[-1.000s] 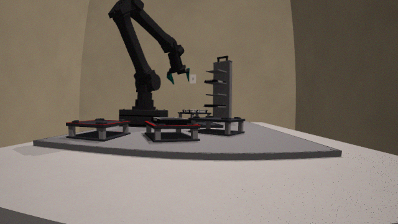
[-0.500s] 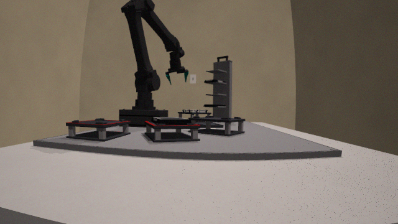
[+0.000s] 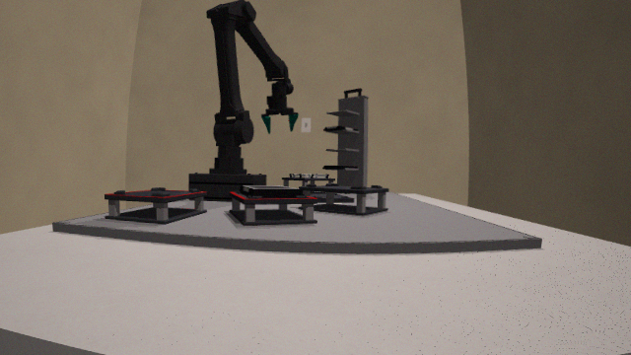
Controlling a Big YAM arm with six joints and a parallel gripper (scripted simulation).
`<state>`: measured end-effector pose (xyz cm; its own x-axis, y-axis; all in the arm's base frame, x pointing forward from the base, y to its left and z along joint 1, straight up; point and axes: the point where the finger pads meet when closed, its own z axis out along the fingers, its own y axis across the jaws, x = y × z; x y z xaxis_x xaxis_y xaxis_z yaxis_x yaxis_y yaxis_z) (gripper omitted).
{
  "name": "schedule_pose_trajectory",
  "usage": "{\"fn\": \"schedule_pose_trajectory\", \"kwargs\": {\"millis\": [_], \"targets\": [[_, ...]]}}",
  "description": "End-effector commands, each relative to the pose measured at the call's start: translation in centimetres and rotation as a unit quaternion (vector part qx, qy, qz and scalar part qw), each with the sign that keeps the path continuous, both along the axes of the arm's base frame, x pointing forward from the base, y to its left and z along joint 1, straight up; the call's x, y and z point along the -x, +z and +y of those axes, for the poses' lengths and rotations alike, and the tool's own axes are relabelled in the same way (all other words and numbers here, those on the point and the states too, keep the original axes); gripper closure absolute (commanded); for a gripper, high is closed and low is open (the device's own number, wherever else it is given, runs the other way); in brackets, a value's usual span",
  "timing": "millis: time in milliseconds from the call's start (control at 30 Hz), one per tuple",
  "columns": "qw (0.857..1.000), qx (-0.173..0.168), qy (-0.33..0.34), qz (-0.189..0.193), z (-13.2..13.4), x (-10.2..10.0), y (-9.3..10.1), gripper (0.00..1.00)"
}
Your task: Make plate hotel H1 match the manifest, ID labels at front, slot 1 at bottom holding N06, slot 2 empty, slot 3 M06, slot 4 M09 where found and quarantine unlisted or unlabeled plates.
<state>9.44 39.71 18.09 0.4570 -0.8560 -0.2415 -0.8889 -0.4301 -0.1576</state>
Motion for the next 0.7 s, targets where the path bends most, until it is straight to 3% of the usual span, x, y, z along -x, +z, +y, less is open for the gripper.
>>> {"fn": "schedule_pose_trajectory", "kwargs": {"millis": [0,300,600,667], "targets": [[0.999,0.001,0.046,-0.013,1.26,-0.53,2.24,0.0],[0.992,0.054,0.116,-0.019,1.37,0.08,2.04,0.0],[0.973,0.121,0.196,-0.024,1.31,0.12,1.79,0.0],[0.973,0.121,0.196,-0.024,1.31,0.12,1.79,0.0]]}}
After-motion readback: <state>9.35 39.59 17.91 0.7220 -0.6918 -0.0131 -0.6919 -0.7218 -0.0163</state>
